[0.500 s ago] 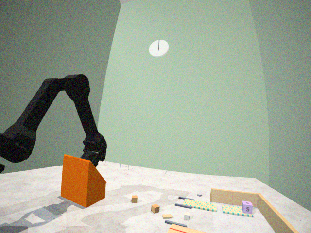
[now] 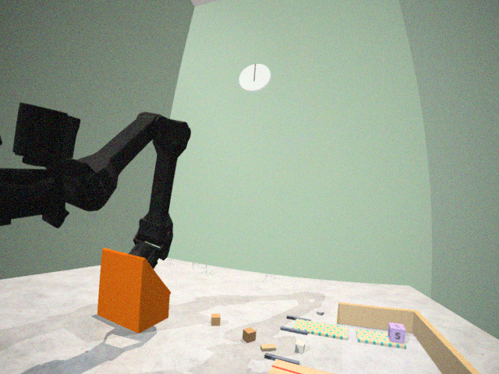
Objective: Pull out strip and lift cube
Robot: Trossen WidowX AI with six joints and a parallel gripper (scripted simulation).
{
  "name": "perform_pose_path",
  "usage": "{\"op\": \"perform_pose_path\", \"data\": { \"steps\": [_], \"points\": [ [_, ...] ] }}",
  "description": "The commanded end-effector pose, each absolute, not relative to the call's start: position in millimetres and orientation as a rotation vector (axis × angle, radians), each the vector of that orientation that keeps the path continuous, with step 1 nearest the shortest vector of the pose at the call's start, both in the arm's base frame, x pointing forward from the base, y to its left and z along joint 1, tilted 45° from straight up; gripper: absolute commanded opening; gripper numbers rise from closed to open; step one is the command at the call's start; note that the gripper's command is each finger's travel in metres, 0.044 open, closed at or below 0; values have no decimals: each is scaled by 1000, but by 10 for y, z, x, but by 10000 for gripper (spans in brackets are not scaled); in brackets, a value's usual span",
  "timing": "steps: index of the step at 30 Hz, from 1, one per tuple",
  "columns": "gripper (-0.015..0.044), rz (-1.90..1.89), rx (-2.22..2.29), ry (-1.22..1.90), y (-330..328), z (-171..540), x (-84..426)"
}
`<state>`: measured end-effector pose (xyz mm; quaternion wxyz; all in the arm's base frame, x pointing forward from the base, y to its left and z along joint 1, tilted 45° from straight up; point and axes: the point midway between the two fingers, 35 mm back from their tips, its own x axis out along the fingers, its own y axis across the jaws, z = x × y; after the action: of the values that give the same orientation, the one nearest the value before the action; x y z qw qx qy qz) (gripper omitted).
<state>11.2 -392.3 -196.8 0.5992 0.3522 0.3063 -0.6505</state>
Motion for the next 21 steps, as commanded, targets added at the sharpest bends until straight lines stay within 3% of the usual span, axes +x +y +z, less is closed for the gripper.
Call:
{"op": "perform_pose_path", "data": {
  "steps": [1,11,21],
  "points": [
    [400,-1292,813,648,-3919,-1532,738],
    [400,-818,794,534,-3454,-536,1943],
    [400,-308,781,464,-2364,417,2743]
  ]
}}
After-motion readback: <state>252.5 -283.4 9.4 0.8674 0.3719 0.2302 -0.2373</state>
